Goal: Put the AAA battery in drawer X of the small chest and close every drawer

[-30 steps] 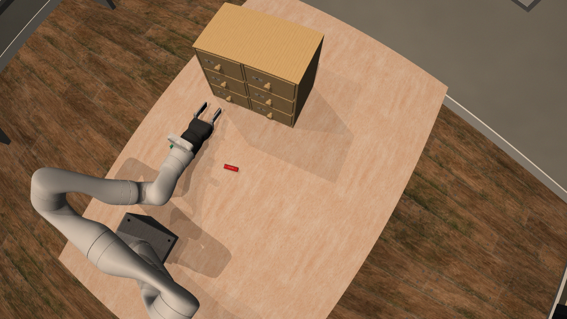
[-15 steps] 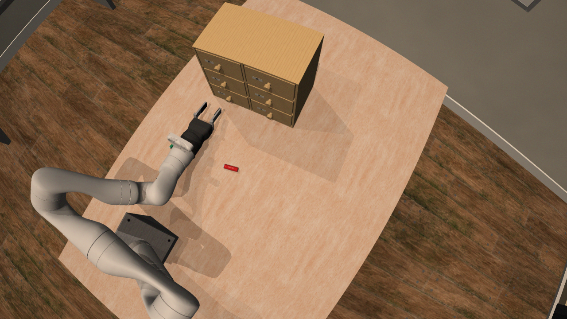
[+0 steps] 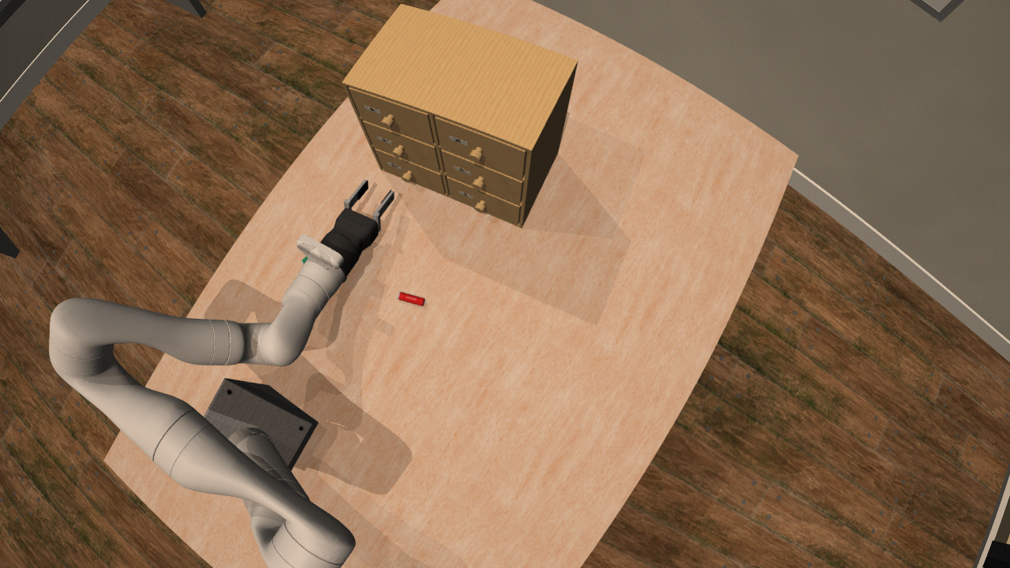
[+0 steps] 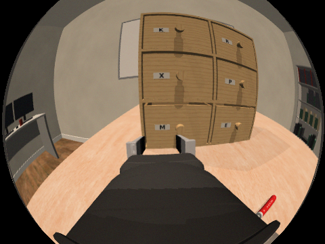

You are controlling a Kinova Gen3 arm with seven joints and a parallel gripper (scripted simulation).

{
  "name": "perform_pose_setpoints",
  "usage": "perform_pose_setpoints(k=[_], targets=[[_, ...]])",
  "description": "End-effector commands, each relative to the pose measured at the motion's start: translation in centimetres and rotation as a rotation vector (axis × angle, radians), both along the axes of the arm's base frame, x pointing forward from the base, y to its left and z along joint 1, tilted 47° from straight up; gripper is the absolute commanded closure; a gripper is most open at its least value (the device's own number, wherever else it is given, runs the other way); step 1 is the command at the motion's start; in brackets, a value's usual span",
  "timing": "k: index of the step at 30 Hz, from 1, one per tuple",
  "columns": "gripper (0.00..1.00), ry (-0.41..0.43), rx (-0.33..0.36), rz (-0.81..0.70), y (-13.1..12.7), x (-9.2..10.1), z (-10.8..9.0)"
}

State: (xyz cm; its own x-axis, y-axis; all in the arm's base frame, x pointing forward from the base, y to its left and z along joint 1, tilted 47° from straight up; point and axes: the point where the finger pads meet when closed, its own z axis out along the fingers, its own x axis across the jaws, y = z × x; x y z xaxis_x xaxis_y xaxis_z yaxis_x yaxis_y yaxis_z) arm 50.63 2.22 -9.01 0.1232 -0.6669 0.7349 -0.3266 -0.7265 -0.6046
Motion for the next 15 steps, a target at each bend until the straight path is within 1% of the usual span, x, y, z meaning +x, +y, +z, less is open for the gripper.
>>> perform_pose_setpoints(k=[1,2,4,11,15], targets=[[0.0,-0.005,0.011,0.004,1.3,0.0,1.0],[0.0,-0.005,0.011,0.004,1.7,0.0,1.3],[0.0,-0.005,0.011,0.004,1.7,0.0,1.3],[0.0,-0.005,0.011,0.004,4.2,-0.1,3.6],[0.0,-0.005,0.011,0.004,5.2,-0.1,4.6]])
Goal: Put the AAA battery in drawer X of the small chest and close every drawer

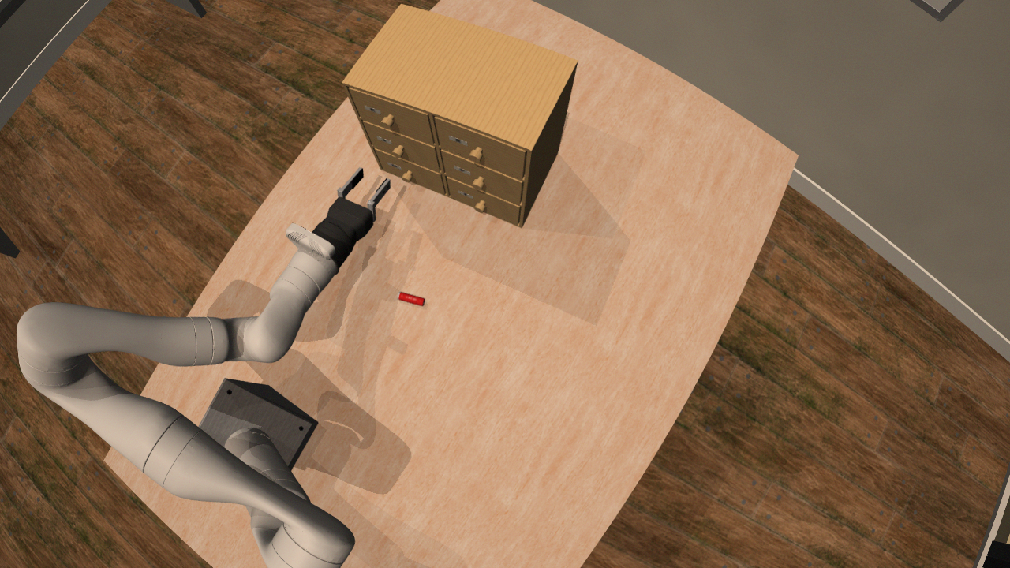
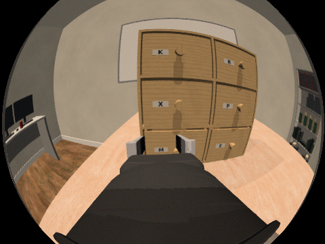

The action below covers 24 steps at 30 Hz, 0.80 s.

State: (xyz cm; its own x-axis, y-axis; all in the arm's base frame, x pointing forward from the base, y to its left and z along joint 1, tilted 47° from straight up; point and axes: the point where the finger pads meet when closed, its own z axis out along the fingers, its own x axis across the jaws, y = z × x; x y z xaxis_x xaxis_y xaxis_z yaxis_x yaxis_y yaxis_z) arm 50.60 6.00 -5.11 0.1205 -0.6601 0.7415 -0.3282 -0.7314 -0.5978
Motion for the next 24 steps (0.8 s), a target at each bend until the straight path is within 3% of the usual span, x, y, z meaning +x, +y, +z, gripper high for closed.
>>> perform_pose_setpoints(k=[1,24], targets=[[0.0,-0.004,0.021,0.007,1.64,-0.06,0.85],[0.0,-0.002,0.021,0.005,2.11,-0.08,1.28]])
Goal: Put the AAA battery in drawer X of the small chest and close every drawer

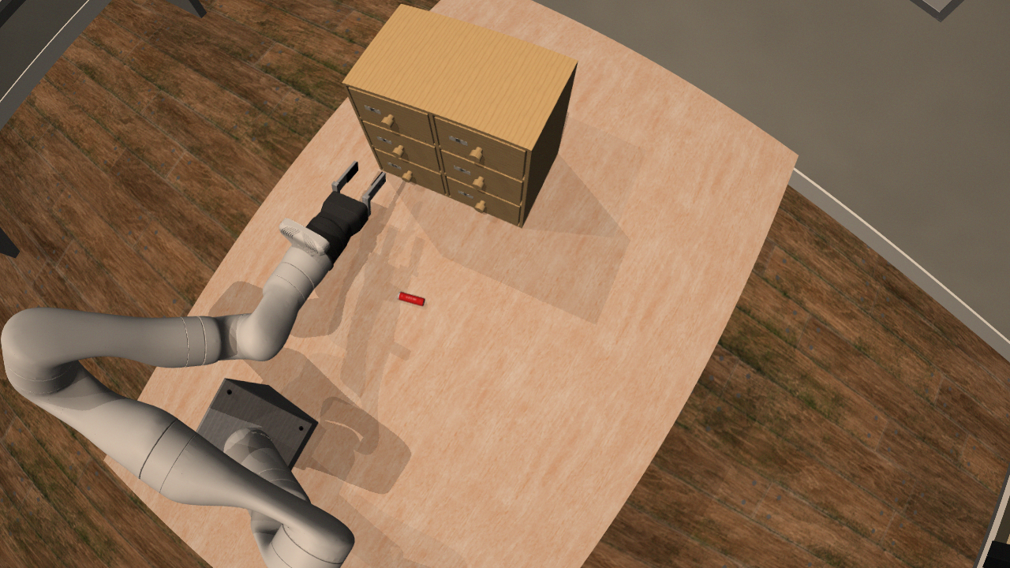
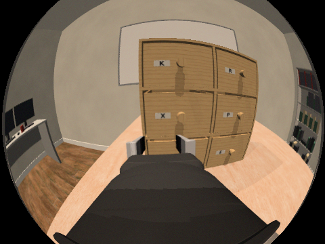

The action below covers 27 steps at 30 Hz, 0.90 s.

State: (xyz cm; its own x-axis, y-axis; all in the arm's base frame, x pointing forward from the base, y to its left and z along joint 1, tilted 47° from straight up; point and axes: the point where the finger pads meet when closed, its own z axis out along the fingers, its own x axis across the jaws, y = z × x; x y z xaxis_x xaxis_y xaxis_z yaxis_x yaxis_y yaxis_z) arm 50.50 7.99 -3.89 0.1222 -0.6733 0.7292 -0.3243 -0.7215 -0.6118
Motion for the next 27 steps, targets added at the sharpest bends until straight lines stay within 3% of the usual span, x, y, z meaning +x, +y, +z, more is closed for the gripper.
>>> perform_pose_setpoints(k=[1,27], targets=[[0.0,0.0,0.002,0.0,0.13,0.01,0.07],[0.0,0.042,-0.006,-0.046,0.47,-0.35,0.44]])
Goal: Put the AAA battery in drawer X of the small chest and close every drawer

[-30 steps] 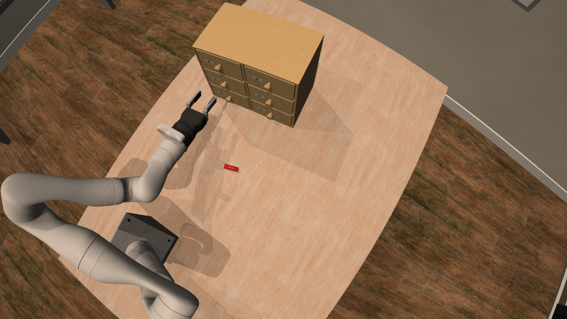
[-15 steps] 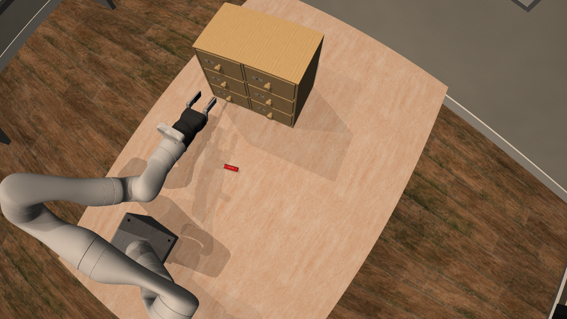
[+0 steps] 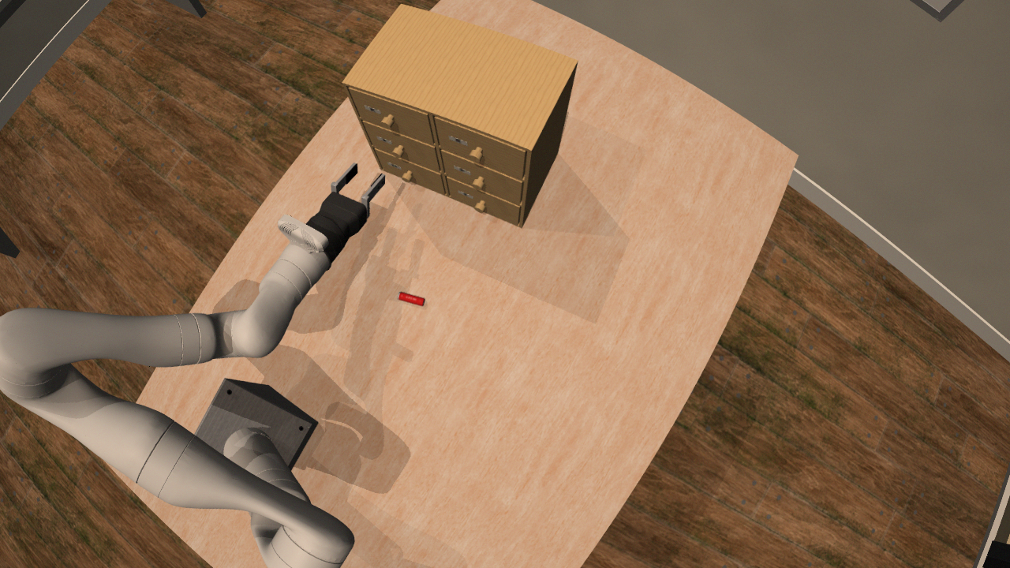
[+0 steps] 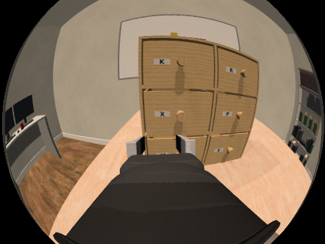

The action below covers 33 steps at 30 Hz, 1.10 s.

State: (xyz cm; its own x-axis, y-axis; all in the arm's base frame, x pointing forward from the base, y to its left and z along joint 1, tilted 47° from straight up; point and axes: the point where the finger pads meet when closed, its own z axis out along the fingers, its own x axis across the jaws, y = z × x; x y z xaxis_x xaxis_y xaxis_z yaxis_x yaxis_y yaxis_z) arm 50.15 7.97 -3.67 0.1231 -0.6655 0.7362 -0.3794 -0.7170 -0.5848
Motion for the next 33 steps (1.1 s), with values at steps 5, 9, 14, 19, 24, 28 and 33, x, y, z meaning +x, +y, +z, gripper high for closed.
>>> perform_pose_setpoints(k=[5,9,14,19,24,28,33], targets=[[0.0,0.015,0.01,-0.018,0.6,-0.1,0.4],[0.0,0.026,0.008,-0.03,0.7,-0.2,0.5],[0.0,0.045,0.004,-0.051,0.8,-0.4,0.6],[0.0,0.067,0.0,-0.075,1.0,-0.6,0.8],[0.0,0.081,-0.002,-0.09,1.1,-0.7,0.9],[0.0,0.1,-0.006,-0.11,1.3,-0.9,1.1],[0.0,0.125,-0.01,-0.137,1.5,-1.1,1.3]])
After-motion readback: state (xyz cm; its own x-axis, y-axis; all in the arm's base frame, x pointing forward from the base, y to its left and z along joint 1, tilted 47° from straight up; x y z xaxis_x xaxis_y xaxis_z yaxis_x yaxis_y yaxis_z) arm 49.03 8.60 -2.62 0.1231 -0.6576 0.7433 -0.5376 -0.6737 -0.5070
